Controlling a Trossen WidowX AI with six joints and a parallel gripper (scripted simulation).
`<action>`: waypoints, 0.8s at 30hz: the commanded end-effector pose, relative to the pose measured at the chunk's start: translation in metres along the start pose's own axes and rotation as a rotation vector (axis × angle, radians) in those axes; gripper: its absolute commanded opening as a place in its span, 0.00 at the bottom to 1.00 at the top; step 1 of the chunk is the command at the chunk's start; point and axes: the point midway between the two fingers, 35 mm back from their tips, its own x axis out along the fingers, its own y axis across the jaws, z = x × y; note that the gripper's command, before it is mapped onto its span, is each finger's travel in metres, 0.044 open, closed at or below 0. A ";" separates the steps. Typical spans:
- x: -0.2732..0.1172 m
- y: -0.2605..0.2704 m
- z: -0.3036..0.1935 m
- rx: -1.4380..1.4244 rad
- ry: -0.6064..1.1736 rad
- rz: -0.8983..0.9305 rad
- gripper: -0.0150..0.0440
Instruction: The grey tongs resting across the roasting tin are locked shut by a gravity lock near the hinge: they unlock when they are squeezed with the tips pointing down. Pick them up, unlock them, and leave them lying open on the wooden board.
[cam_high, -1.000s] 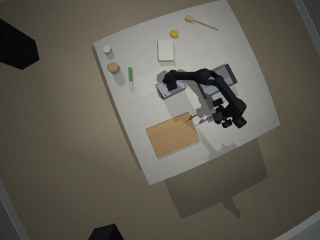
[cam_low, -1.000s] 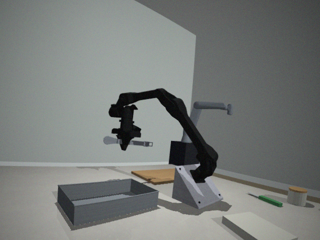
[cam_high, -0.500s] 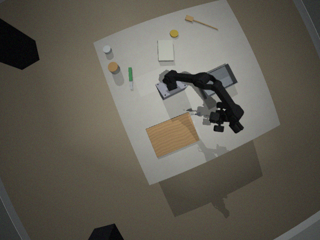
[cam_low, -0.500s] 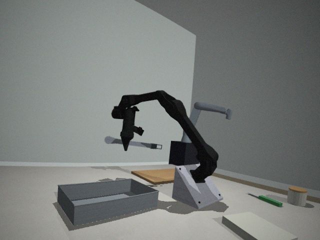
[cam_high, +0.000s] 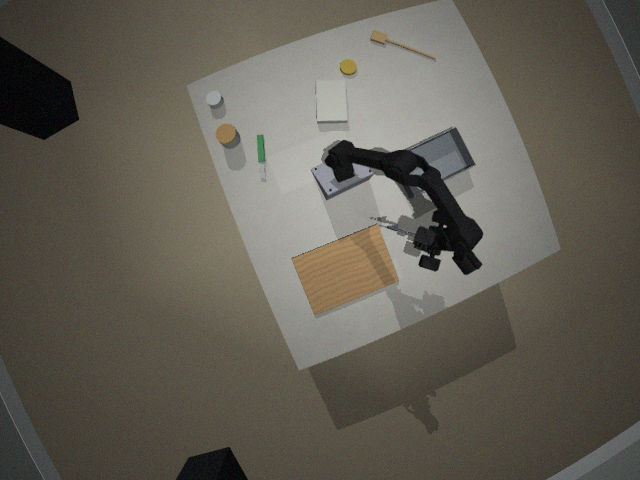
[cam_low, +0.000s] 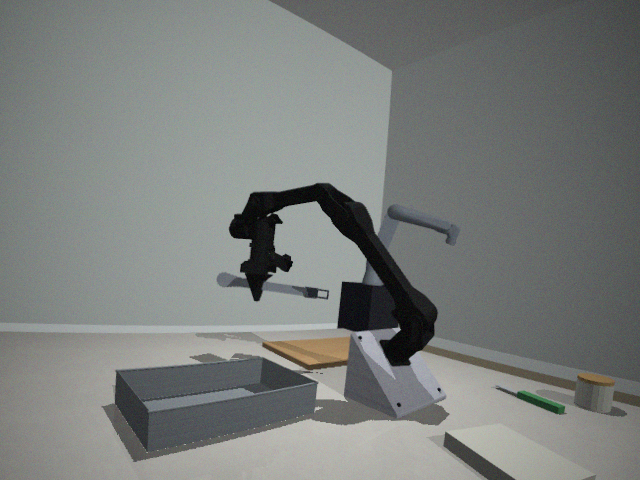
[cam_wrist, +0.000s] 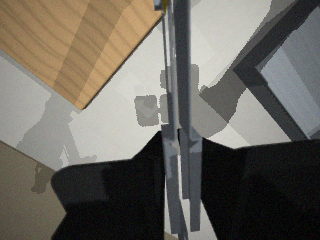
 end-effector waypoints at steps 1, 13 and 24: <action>-0.008 0.026 0.012 -0.043 0.013 0.010 0.00; -0.017 0.102 0.066 -0.253 0.018 0.029 0.00; -0.015 0.163 0.129 -0.453 0.006 0.031 0.00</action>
